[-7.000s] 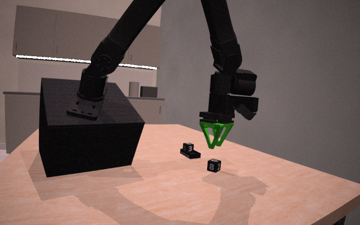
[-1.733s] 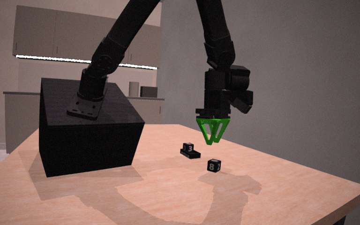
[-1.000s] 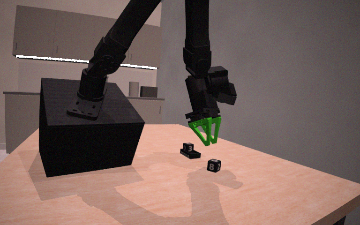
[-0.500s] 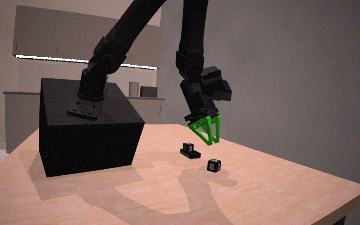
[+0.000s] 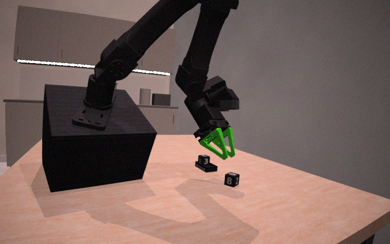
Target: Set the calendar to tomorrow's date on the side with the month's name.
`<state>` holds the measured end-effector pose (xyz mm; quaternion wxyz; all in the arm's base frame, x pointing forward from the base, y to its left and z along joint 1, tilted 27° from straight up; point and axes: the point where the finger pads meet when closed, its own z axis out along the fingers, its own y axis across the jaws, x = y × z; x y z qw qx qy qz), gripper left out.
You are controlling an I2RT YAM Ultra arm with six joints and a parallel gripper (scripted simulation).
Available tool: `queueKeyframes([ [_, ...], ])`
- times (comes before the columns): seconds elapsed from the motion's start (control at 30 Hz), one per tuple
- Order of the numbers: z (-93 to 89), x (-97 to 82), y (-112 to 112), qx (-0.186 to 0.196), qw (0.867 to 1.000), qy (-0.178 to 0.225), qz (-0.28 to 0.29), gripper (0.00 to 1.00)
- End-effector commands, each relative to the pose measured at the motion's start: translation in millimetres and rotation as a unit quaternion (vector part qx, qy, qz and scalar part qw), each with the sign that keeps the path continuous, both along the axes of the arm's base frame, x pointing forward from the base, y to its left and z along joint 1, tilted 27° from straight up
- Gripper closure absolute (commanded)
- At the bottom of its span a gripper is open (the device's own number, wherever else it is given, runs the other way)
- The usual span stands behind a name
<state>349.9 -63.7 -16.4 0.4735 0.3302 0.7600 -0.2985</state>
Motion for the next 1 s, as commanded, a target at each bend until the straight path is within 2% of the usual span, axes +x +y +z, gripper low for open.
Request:
queueKeyframes([
  [0.0, 15.1, 7.7, 1.9, -0.010, 0.999, -0.038, -0.004, 0.55],
  [0.97, 10.1, 8.5, -0.5, -0.011, 0.999, -0.039, -0.004, 0.55],
])
